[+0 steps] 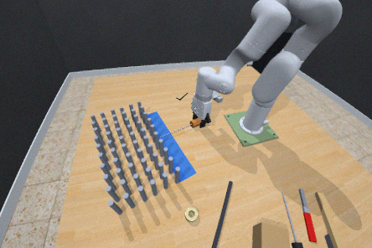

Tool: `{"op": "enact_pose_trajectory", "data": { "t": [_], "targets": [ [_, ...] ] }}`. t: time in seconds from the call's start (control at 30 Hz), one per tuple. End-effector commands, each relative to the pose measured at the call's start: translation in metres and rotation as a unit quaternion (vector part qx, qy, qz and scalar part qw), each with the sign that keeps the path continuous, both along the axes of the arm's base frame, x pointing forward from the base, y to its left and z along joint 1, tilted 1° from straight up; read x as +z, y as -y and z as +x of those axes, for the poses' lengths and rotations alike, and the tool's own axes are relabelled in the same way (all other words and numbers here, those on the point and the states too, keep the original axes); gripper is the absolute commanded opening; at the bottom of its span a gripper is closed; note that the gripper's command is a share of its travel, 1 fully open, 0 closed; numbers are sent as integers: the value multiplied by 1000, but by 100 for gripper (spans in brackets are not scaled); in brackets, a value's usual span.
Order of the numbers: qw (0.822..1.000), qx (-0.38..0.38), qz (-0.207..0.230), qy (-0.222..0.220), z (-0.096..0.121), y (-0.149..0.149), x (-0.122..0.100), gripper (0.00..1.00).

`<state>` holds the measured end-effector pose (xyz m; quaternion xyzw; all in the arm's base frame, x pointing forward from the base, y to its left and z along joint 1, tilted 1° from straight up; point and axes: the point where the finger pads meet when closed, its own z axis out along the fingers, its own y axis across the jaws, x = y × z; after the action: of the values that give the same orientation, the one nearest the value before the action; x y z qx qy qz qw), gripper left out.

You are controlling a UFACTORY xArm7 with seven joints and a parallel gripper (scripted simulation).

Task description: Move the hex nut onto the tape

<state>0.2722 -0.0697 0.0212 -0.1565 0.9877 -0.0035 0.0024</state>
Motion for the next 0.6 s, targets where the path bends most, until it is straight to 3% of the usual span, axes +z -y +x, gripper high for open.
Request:
{"op": "enact_pose_trajectory", "data": {
  "t": [0.0,0.27,0.57],
  "targets": [
    [1000,0,-1,2,1,0,5,65],
    [1000,0,-1,2,1,0,18,65],
    [1000,0,-1,2,1,0,51,65]
  ]
}}
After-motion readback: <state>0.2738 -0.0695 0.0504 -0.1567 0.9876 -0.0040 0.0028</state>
